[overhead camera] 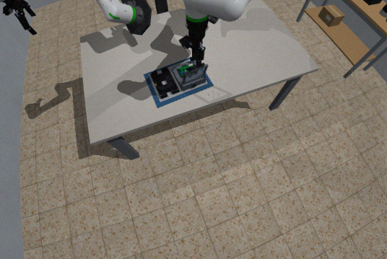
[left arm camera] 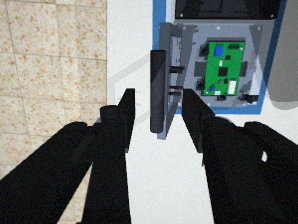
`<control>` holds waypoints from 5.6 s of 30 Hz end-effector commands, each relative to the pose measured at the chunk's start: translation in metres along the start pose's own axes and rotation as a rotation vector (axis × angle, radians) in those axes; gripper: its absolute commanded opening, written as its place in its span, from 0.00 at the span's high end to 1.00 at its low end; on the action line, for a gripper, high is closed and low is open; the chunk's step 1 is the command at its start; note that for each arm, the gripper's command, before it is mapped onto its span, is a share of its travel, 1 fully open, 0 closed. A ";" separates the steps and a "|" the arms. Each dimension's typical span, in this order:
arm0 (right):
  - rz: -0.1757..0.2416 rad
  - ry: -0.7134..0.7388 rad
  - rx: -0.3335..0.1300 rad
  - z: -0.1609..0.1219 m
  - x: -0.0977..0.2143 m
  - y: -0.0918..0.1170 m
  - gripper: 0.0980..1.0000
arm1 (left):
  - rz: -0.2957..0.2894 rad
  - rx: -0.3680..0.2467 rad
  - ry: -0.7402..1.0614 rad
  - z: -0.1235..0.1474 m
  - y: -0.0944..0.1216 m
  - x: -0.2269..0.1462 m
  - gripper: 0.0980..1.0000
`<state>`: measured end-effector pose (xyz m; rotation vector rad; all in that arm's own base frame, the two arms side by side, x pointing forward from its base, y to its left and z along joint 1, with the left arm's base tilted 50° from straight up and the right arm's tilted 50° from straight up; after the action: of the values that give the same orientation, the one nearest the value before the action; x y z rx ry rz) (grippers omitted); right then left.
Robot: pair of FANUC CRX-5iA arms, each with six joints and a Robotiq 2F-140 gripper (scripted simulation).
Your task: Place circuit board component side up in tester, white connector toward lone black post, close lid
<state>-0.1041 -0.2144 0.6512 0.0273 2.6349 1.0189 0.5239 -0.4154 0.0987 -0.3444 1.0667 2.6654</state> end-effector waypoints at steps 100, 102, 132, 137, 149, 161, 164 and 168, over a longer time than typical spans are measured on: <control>0.000 0.000 0.003 0.000 0.000 0.001 0.00 | -0.001 0.002 0.000 0.000 -0.041 0.000 0.70; 0.000 0.000 0.003 0.000 0.000 0.001 0.00 | -0.001 0.002 0.000 0.000 -0.041 0.000 0.70; 0.000 0.000 0.003 0.000 0.000 0.001 0.00 | -0.001 0.002 0.000 0.000 -0.041 0.000 0.90; 0.000 0.000 0.003 0.000 0.000 0.001 0.00 | -0.001 0.002 0.000 0.000 -0.041 0.000 0.90; 0.000 0.000 0.003 0.000 0.000 0.001 0.00 | -0.001 0.002 0.000 0.000 -0.041 0.000 0.90; 0.000 0.000 0.003 0.000 0.000 0.001 0.00 | -0.001 0.002 0.000 0.000 -0.041 0.000 0.90; 0.000 0.000 0.003 0.000 0.000 0.001 0.00 | -0.001 0.002 0.000 0.000 -0.040 0.000 0.90; 0.000 0.000 0.003 0.000 0.000 0.001 0.00 | -0.001 0.002 0.000 0.000 -0.040 0.000 0.90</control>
<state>-0.1041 -0.2144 0.6512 0.0273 2.6349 1.0189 0.5370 -0.3862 0.0720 -0.3449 1.0669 2.6652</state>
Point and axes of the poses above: on each arm, the point where the finger pads meet when closed, its own y axis back along the fingers, its own x axis across the jaws, z = x × y, the point moved 7 cm from there along y, back along the fingers, and after that the axes turned 7 degrees about -y, right-handed, at the moved point
